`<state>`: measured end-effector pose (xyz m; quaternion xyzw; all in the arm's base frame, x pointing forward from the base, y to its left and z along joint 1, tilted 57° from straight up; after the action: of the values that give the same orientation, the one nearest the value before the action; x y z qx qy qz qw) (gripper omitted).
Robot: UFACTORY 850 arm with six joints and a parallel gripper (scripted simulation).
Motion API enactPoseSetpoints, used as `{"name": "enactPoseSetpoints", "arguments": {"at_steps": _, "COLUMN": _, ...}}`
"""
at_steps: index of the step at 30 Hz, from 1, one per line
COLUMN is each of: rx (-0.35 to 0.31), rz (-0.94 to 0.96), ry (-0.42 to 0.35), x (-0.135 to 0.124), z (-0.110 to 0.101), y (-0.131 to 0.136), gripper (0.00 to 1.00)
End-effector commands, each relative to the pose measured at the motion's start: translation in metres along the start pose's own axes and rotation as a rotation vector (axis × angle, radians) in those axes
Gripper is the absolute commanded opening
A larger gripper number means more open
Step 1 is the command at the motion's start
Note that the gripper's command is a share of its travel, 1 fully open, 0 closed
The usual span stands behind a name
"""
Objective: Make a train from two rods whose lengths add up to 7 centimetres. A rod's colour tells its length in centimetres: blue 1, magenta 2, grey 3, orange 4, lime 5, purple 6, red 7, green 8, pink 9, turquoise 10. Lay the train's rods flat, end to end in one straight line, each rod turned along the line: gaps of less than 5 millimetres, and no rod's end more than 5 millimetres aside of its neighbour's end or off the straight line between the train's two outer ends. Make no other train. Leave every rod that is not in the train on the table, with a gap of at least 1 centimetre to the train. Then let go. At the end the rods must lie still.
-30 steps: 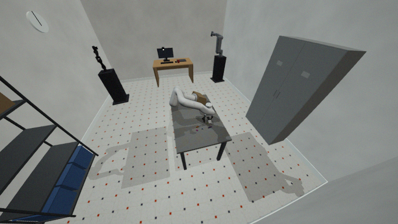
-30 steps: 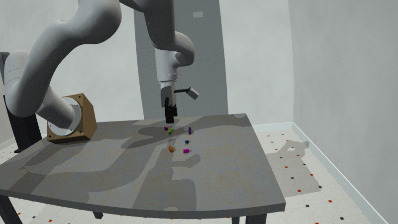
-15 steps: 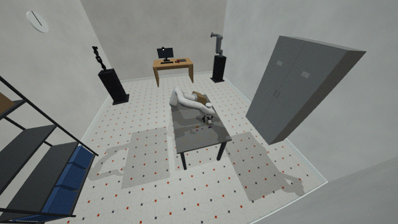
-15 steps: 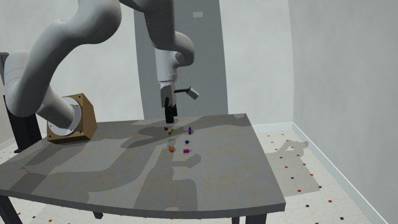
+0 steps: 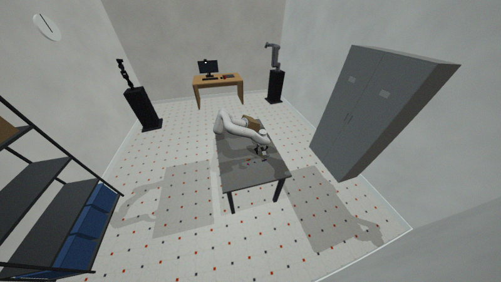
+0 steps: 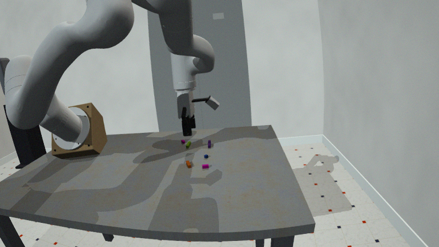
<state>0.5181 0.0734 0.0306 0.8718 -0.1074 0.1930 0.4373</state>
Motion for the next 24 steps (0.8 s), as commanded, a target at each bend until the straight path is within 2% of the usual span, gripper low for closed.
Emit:
{"name": "enactPoseSetpoints", "arguments": {"at_steps": 1, "rx": 0.001, "rz": -0.012, "ry": 0.001, "x": 0.001, "z": -0.001, "y": 0.000, "gripper": 1.00}}
{"name": "enactPoseSetpoints", "arguments": {"at_steps": 11, "rx": 0.002, "rz": -0.187, "ry": 0.001, "x": 0.007, "z": -0.002, "y": 0.005, "gripper": 1.00}}
{"name": "enactPoseSetpoints", "arguments": {"at_steps": 24, "rx": 0.002, "rz": -0.558, "ry": 0.001, "x": 0.021, "z": -0.003, "y": 0.015, "gripper": 1.00}}
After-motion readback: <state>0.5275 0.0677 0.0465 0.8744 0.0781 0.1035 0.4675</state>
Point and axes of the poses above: the point where the finger pads meet when closed, its own z axis out along the fingers, its own y axis across the jaws, x = y × z, the point moved 1 cm from there along -z, back along the fingers, and after that the axes turned 14 degrees about z, right-handed, at the moved point
